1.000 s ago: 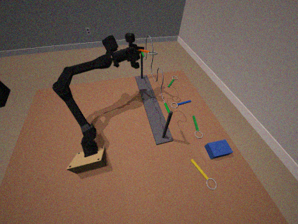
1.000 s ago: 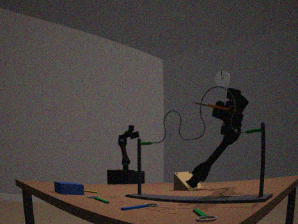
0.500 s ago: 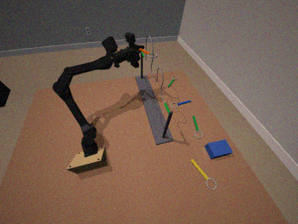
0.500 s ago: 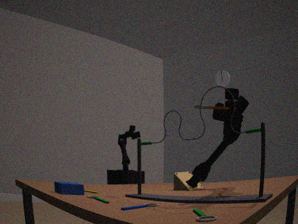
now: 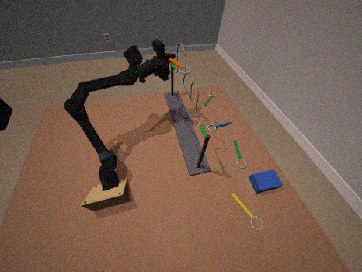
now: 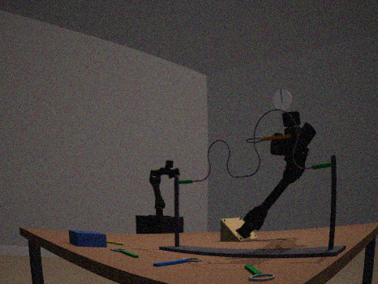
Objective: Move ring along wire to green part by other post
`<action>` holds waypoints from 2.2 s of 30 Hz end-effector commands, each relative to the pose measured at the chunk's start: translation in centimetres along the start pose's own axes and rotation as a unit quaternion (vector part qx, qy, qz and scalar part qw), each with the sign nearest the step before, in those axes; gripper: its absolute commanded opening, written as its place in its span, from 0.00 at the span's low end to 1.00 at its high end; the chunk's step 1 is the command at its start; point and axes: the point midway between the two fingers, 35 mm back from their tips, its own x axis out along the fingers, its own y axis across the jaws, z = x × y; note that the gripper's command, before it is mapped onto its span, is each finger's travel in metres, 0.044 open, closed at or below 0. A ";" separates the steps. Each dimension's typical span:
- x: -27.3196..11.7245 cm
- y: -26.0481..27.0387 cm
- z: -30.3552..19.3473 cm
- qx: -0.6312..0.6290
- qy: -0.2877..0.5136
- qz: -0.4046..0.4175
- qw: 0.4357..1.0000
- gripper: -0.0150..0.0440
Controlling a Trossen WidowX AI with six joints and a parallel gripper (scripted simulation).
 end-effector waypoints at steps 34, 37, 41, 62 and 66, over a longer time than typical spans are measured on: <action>0.1 0.1 0.1 0.156 -0.020 0.075 0.985 0.00; 0.1 -0.3 -0.1 0.150 -0.019 0.073 0.986 0.00; 0.1 -1.0 -0.4 0.135 -0.017 0.066 0.988 0.00; -1.3 -6.7 -1.1 -0.020 0.047 -0.008 0.999 0.00; -1.5 -7.9 -1.0 -0.056 0.051 -0.026 0.997 0.00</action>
